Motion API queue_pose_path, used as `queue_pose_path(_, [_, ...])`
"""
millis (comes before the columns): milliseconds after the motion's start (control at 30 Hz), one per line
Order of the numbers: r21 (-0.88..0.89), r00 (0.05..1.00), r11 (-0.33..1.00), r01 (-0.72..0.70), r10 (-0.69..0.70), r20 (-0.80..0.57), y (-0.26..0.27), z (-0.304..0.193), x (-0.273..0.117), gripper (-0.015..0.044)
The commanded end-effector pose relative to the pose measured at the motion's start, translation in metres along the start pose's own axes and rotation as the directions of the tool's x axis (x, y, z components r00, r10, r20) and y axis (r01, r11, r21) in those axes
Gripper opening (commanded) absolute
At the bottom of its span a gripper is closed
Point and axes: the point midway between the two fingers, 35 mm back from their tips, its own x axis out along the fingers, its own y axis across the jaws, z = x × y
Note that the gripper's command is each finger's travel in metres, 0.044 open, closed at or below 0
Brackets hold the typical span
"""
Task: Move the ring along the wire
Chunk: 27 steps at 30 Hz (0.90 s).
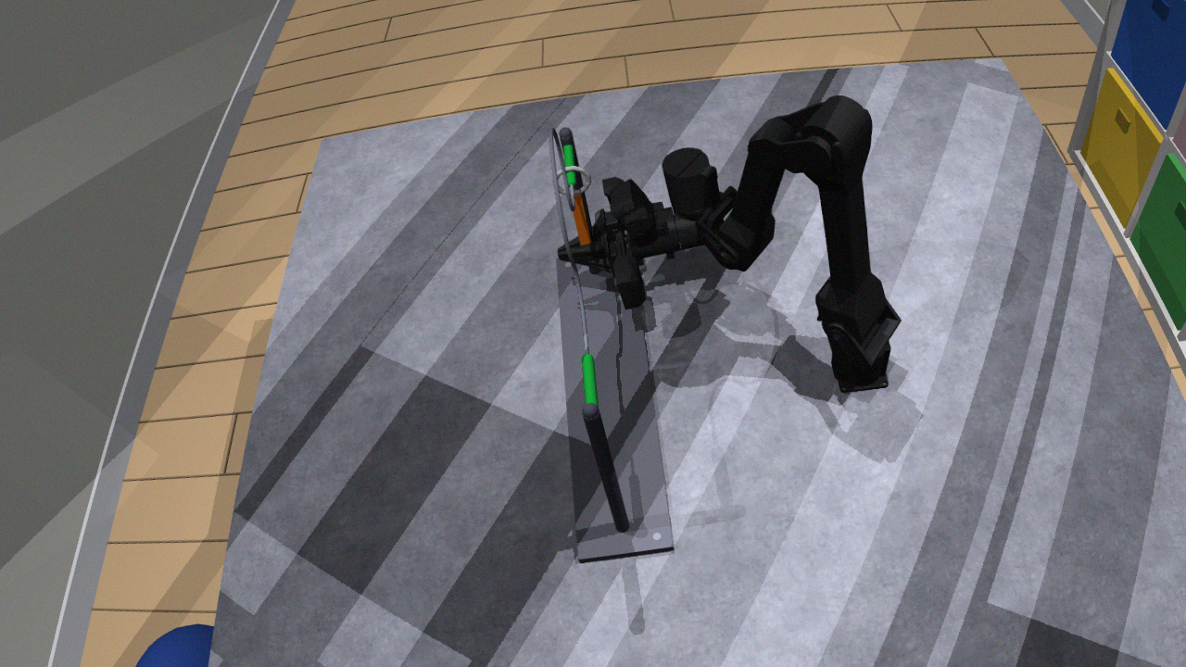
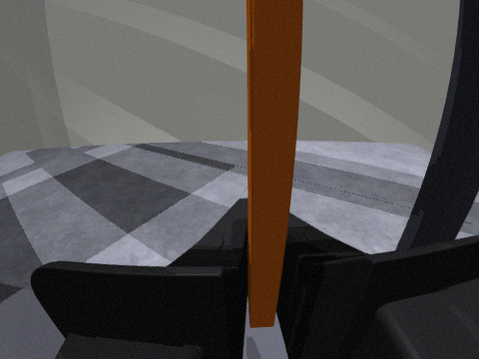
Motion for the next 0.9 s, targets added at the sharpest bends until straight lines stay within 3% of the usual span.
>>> queue_pose_path(0, [0.000,1.000,1.000,0.000,0.000,0.000,0.000,0.000,0.000,-0.0150])
queue_pose_path(867, [0.003,1.000,1.000,0.001,-0.001,0.001,0.001,0.011,-0.001,-0.0150])
